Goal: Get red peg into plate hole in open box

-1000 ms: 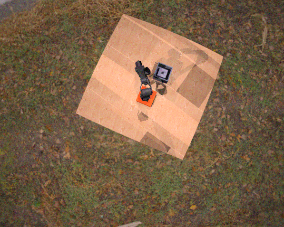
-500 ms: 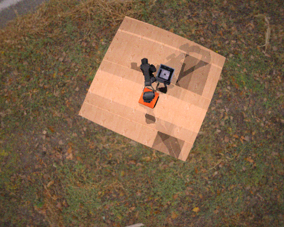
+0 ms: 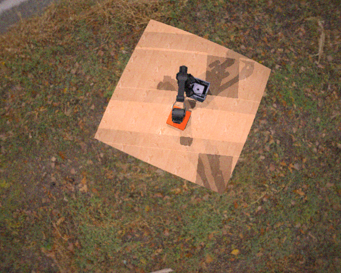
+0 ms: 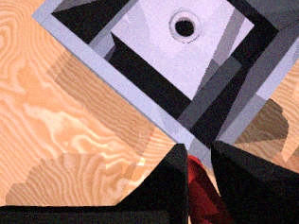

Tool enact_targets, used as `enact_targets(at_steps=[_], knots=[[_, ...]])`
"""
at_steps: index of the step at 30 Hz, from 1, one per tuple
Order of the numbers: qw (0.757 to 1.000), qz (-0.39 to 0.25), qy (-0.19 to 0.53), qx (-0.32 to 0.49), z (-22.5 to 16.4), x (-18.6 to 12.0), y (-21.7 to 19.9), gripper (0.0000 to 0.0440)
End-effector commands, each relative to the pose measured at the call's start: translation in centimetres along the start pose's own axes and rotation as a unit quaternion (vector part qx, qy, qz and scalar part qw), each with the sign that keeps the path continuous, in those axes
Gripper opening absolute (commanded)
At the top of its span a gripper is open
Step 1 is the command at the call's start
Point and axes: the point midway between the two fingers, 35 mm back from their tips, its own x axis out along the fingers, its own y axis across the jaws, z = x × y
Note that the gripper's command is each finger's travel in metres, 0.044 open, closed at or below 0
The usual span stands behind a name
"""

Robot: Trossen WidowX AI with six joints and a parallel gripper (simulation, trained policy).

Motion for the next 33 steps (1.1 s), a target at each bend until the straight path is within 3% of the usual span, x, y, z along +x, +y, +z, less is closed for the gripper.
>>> enact_targets(at_steps=[1,20,33], knots=[[1.000,0.001,0.004,0.008,1.4,0.4,-0.2,0.0000],[0.997,0.008,0.013,0.074,7.8,4.0,-1.5,0.0002],[0.995,0.007,0.041,0.091,8.9,8.1,-1.7,0.0017]])
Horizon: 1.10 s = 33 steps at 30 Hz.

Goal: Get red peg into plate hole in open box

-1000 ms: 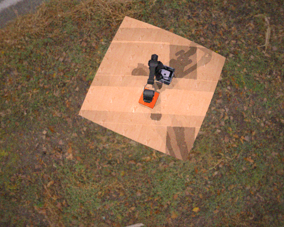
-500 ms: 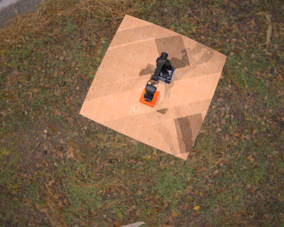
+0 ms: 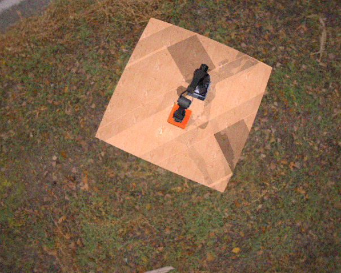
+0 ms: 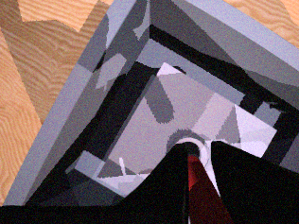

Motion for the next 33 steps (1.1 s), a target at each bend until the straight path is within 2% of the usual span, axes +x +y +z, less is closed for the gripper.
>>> enact_targets(at_steps=[1,5,7,13,20,33], knots=[[1.000,-0.004,0.013,-0.004,-0.1,1.6,0.0,0.0034],[1.000,-0.011,0.022,-0.014,-0.2,2.9,-0.2,0.0129],[0.999,-0.021,0.029,-0.025,-0.2,3.4,-0.4,0.0144],[0.999,-0.019,0.021,-0.029,1.5,4.2,0.4,0.0297],[0.999,-0.013,0.001,-0.035,3.8,4.2,1.1,0.0439],[0.998,0.006,-0.064,-0.025,8.6,3.4,1.8,0.0440]])
